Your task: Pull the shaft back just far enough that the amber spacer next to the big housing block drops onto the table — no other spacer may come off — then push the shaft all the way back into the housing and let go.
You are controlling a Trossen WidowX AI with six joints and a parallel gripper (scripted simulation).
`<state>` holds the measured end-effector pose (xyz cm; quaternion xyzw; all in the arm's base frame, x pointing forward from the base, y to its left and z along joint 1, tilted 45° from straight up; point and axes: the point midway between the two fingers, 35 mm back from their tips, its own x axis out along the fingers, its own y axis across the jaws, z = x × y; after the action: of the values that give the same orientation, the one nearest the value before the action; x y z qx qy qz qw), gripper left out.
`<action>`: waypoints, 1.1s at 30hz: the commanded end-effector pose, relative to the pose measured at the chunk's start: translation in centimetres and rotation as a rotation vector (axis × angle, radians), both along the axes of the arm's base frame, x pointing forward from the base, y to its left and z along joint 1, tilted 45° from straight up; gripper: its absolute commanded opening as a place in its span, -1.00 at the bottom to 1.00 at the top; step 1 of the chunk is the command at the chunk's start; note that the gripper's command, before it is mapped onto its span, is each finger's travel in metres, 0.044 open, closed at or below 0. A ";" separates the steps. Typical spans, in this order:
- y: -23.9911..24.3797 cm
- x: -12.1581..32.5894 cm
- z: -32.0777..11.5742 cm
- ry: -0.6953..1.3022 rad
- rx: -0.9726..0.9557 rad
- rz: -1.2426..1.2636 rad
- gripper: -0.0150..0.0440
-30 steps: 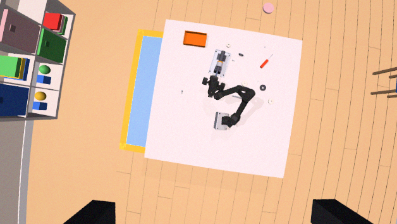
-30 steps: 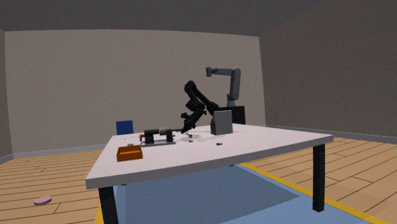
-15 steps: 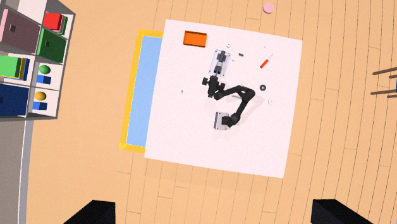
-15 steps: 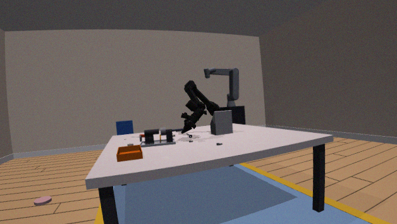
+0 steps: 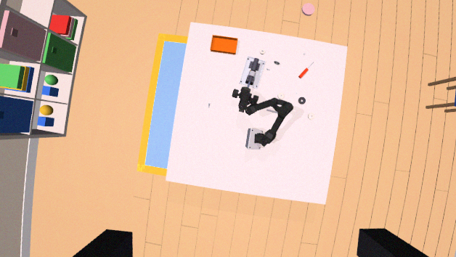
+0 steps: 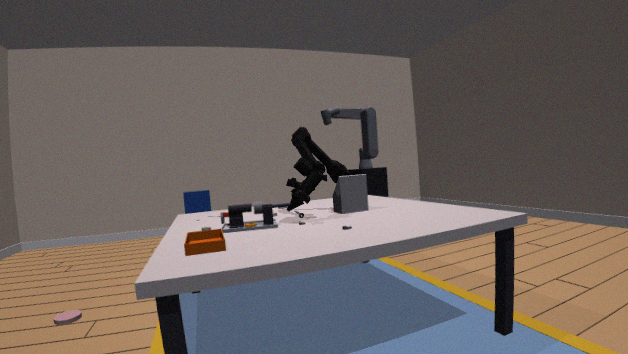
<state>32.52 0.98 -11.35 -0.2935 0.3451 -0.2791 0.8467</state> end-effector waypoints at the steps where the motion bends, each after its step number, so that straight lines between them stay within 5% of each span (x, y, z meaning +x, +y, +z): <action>1: 0.0 0.0 0.0 0.000 0.000 0.000 -0.49; 33: -0.1 0.6 0.1 0.001 -0.003 -0.002 -0.49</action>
<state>32.74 0.81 -11.34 -0.2962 0.3474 -0.2806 0.8443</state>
